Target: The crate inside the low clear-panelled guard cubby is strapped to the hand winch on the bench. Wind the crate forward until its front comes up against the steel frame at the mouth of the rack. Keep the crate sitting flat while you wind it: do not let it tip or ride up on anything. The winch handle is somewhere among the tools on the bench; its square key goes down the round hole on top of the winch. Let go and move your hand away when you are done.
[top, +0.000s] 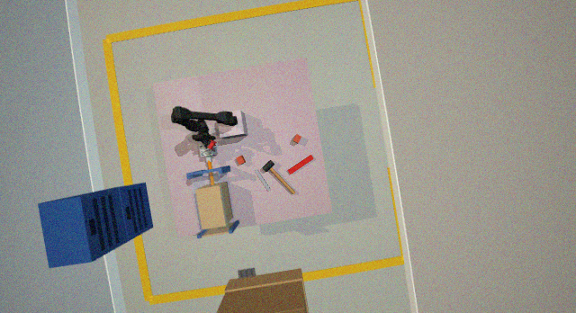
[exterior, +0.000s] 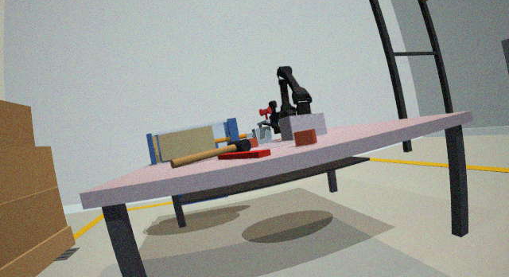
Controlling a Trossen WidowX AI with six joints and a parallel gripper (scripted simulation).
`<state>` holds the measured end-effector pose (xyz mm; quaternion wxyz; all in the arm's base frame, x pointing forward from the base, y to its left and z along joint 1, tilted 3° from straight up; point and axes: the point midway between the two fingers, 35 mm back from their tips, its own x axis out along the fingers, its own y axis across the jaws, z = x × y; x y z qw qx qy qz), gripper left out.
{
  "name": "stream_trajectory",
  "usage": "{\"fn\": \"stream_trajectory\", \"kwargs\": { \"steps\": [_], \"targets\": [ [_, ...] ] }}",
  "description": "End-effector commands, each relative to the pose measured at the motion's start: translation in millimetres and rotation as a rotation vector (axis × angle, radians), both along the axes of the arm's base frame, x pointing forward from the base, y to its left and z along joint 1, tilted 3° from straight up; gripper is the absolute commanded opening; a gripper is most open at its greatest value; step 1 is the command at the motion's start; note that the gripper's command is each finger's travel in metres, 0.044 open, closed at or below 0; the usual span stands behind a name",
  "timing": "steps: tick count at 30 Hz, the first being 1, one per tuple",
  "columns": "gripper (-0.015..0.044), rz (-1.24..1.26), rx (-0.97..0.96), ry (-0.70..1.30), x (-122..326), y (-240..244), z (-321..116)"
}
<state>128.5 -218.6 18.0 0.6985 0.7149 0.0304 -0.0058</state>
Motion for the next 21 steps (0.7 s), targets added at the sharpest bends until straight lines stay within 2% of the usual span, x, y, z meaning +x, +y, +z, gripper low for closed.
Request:
{"fn": "stream_trajectory", "kwargs": {
  "steps": [1, 21],
  "targets": [
    [0.0240, -0.003, -0.011, -0.001, 0.2, -2.3, -1.5],
    [0.0240, -0.015, -0.001, 0.003, -5.8, 1.3, -0.6]
  ]
}}
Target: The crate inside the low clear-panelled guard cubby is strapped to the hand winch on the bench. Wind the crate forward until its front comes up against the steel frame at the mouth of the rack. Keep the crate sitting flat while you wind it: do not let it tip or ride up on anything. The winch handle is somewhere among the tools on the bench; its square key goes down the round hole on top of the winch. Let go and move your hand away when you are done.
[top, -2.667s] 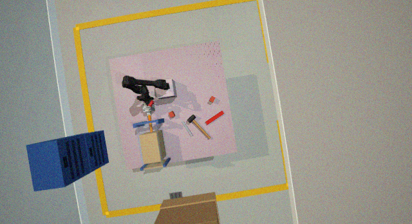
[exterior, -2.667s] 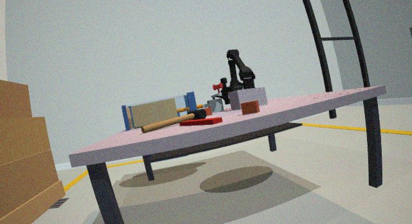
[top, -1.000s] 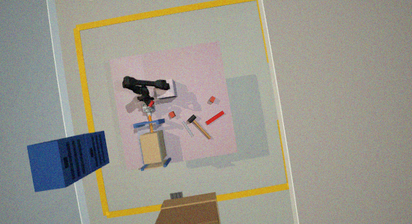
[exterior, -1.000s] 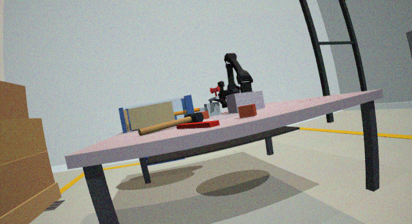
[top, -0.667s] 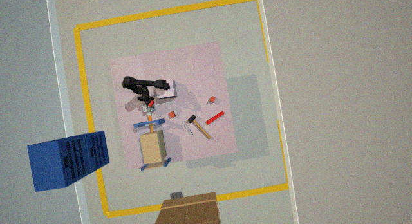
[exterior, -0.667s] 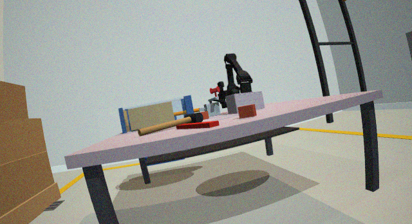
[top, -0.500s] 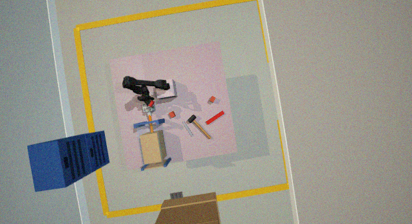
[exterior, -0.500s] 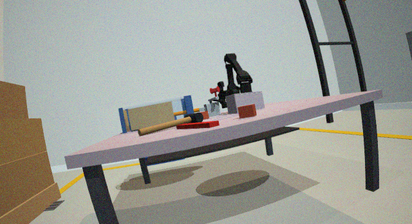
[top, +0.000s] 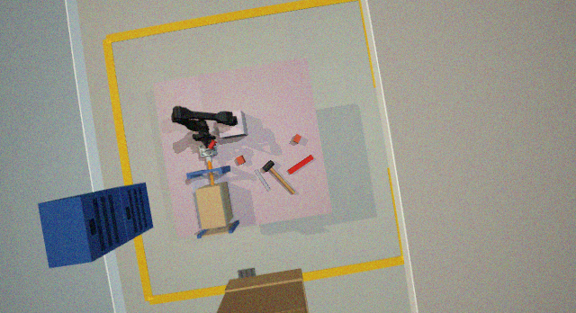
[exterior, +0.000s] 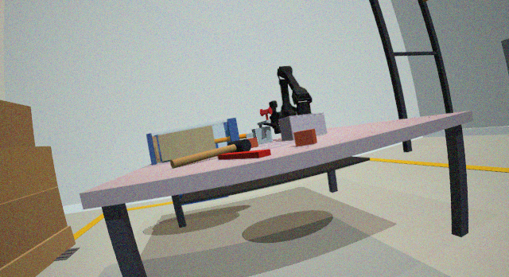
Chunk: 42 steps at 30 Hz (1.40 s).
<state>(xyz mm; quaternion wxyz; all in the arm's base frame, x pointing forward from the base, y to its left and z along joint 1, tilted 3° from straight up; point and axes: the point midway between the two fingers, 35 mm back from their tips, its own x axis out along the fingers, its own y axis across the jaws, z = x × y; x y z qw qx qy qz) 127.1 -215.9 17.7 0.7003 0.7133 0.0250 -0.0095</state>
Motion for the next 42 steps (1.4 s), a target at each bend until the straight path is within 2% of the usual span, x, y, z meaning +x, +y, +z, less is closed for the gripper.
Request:
{"fn": "stream_trajectory", "kwargs": {
  "steps": [1, 11, 21, 35, 42],
  "targets": [
    [0.0240, -0.005, 0.009, 0.011, -9.6, -2.6, -0.7],
    [0.0240, -0.047, 0.102, 0.038, -107.1, -0.4, 4.9],
    [0.0240, -0.053, 0.103, 0.046, -109.3, -0.9, 9.1],
    [0.0240, -0.204, 0.090, 0.226, -99.1, 0.9, 105.7],
    [0.0240, -0.188, 0.069, 0.228, -101.5, -1.0, 101.1]
  ]
}}
